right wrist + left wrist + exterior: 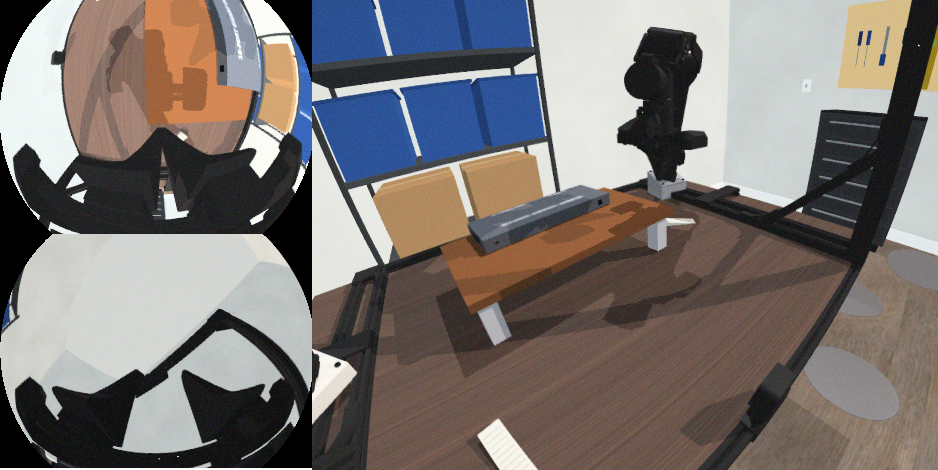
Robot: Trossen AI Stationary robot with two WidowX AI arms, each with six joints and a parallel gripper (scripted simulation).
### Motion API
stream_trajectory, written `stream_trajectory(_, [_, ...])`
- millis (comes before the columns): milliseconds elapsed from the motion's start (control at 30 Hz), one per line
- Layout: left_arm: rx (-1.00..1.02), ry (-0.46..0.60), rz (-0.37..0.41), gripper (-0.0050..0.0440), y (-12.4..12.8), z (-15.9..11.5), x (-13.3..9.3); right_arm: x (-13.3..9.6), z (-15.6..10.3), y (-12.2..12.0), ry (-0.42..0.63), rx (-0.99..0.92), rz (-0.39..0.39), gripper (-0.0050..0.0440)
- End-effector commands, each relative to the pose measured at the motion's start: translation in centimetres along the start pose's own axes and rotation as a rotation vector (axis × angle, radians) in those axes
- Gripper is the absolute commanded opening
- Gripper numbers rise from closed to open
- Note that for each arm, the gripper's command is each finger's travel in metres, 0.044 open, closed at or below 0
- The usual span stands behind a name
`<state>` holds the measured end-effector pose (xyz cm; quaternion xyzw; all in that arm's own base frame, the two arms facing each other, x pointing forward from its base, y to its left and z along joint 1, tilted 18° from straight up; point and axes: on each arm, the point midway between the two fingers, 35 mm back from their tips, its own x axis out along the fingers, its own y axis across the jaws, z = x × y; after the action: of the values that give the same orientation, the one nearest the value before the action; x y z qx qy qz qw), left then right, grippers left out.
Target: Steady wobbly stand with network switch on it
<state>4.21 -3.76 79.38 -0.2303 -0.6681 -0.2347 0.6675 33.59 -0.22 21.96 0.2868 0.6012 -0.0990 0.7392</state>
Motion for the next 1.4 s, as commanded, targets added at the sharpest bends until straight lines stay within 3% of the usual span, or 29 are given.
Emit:
stream_trajectory(0, [-0.012, -0.006, 0.004, 0.0242, 0.0, -0.4, 0.4, 0.0, 0.0, 0.0, 0.0, 0.0, 0.0, 0.0])
stream_trajectory(367, [-0.046, -0.141, 0.009, 0.0242, 0.3, 3.7, 1.0, 0.0, 0.0, 0.0, 0.0, 0.0, 0.0, 0.0])
stream_trajectory(567, [-0.046, -0.141, 0.009, 0.0242, 0.3, 3.7, 1.0, 0.0, 0.0, 0.0, 0.0, 0.0, 0.0, 0.0])
stream_trajectory(767, [0.031, 0.175, -0.008, 0.0242, -0.3, -5.9, -0.8, 0.0, 0.0, 0.0, 0.0, 0.0, 0.0, 0.0])
stream_trajectory(933, [0.086, 0.434, -0.037, 0.0242, -0.6, -13.7, -4.0, 0.0, 0.0, 0.0, 0.0, 0.0, 0.0, 0.0])
stream_trajectory(1133, [0.086, 0.434, -0.037, 0.0242, -0.6, -13.7, -4.0, 0.0, 0.0, 0.0, 0.0, 0.0, 0.0, 0.0])
stream_trajectory(1367, [0.14, 0.745, -0.091, 0.0242, -1.0, -22.3, -10.0, 0.0, 0.0, 0.0, 0.0, 0.0, 0.0, 0.0])
